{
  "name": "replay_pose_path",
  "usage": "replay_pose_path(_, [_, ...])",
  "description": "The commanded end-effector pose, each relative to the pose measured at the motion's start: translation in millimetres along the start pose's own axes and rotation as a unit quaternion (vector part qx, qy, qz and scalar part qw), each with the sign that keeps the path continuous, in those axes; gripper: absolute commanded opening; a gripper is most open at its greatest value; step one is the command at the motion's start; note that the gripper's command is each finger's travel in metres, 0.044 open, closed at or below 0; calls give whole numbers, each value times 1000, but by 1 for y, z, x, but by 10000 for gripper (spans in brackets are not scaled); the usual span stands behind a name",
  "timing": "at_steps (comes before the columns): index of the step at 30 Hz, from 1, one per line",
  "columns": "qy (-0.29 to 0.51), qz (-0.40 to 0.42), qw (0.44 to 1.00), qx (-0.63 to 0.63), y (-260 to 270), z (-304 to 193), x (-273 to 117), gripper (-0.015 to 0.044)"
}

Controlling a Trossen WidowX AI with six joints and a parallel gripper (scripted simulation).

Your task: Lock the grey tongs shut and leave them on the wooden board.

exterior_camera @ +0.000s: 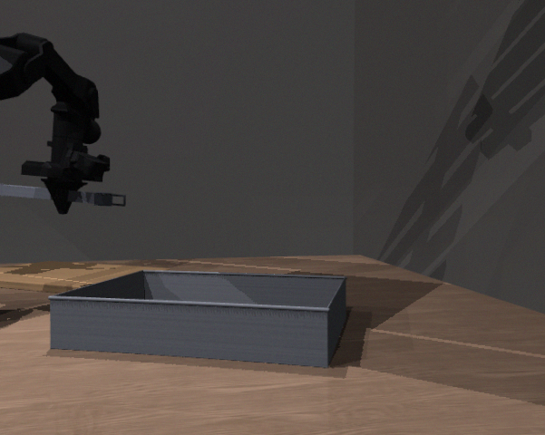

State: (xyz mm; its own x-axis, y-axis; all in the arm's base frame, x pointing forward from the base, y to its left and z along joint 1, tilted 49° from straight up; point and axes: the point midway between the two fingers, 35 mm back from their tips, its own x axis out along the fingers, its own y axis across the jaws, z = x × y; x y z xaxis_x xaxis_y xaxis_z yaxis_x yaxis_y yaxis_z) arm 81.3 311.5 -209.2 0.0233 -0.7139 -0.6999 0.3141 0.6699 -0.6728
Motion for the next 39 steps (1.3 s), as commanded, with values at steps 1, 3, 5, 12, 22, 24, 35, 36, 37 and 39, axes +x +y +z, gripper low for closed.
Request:
replay_pose_path(1, [-4,0,1000,-1,0,1,9,-150])
replay_pose_path(3, [-5,1,1000,-1,1,1,12,-150])
replay_pose_path(5, [-6,2,1000,-1,1,1,15,-150])
replay_pose_path(12, [-10,4,1000,-1,2,2,27,-150])
replay_pose_path(22, [-15,7,1000,-1,2,3,43,-150])
replay_pose_path(24, [-16,8,1000,-1,1,3,46,-150])
replay_pose_path(35, [-23,11,1000,-1,0,5,64,-150])
replay_pose_path(36, [-23,11,1000,-1,0,5,66,-150])
replay_pose_path(37, [-24,12,1000,-1,0,5,68,-150])
replay_pose_path(39, [-25,12,1000,-1,-1,5,71,-150])
